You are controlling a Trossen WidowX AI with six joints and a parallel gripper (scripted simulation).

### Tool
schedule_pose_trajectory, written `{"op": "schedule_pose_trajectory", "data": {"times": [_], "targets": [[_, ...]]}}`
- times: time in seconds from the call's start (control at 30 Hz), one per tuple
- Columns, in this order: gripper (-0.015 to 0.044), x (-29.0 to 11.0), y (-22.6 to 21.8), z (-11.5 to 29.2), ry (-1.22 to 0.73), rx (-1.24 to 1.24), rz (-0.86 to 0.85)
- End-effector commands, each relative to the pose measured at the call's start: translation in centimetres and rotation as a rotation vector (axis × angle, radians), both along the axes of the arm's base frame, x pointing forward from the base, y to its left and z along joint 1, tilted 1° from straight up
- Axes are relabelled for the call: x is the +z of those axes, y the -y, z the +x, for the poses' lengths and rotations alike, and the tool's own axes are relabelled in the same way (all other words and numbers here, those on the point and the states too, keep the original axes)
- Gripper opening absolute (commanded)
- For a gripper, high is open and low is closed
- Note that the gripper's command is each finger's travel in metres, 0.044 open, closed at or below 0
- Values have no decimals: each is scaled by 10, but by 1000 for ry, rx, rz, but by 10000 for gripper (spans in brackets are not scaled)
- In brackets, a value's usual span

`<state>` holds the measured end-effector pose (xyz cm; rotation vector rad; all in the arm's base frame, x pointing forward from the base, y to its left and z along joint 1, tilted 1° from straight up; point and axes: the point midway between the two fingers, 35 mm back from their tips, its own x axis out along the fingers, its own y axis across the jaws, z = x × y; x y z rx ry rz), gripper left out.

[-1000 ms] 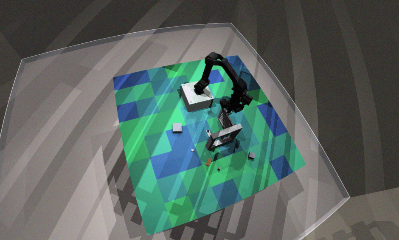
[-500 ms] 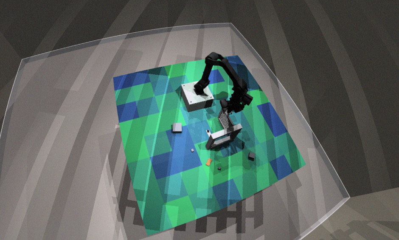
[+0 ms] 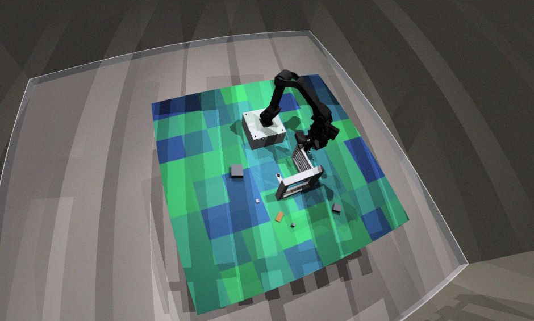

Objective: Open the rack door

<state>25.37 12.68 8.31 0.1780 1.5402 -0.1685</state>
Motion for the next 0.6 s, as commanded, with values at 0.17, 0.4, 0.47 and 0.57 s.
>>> {"op": "schedule_pose_trajectory", "data": {"times": [0.17,0.4,0.47,0.57], "targets": [[298,14,-1,1,6,-5,2],[298,25,-1,1,6,-5,2],[298,28,-1,1,6,-5,2],[298,32,-1,1,6,-5,2]]}}
